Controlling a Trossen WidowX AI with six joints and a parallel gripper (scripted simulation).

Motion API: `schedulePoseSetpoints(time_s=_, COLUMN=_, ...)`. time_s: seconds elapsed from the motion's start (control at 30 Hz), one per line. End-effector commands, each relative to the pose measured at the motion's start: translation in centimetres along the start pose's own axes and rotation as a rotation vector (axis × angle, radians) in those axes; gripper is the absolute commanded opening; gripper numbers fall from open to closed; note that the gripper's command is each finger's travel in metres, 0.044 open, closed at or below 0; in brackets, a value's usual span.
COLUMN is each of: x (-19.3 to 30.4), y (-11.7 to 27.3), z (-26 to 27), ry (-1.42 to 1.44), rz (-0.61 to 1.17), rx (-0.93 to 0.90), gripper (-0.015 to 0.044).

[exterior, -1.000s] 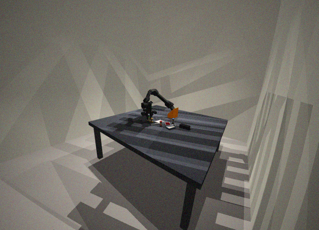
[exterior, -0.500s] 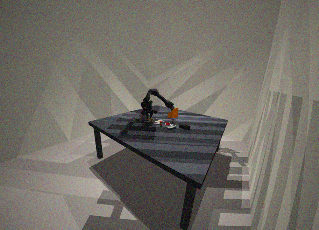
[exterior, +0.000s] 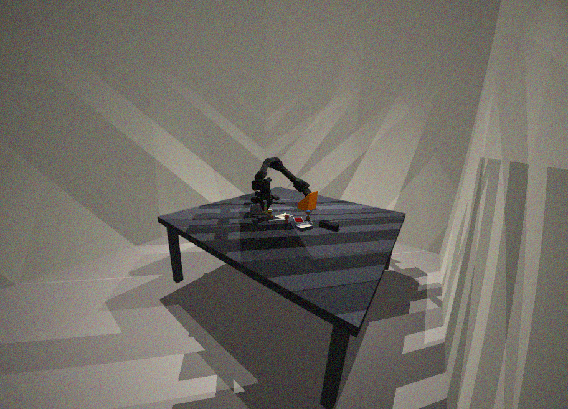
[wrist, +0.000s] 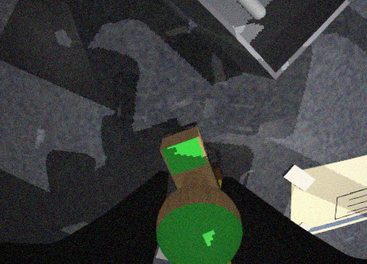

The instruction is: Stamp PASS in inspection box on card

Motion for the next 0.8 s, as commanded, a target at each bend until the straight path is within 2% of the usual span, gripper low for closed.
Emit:
schedulePoseSetpoints(time_s=0.0, x=0.0, y=0.2, z=0.0, ry=-0.006, rz=0.002, rx=0.001, gripper=0.0000)
schedulePoseSetpoints(time_s=0.77, x=0.0, y=1.3, z=0.0, ry=-0.006, rz=0.003, rx=0.001, gripper=0.0000)
Point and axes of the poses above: the point midway between the two fingers, 35 mm back from their tips, its own y axis back along the fingers, its own z axis across the jaws, x = y × z, the point moved 9 cm from there along y, back along the fingers, and after that the axes turned 12 degrees about y, right-handed, at the moved point
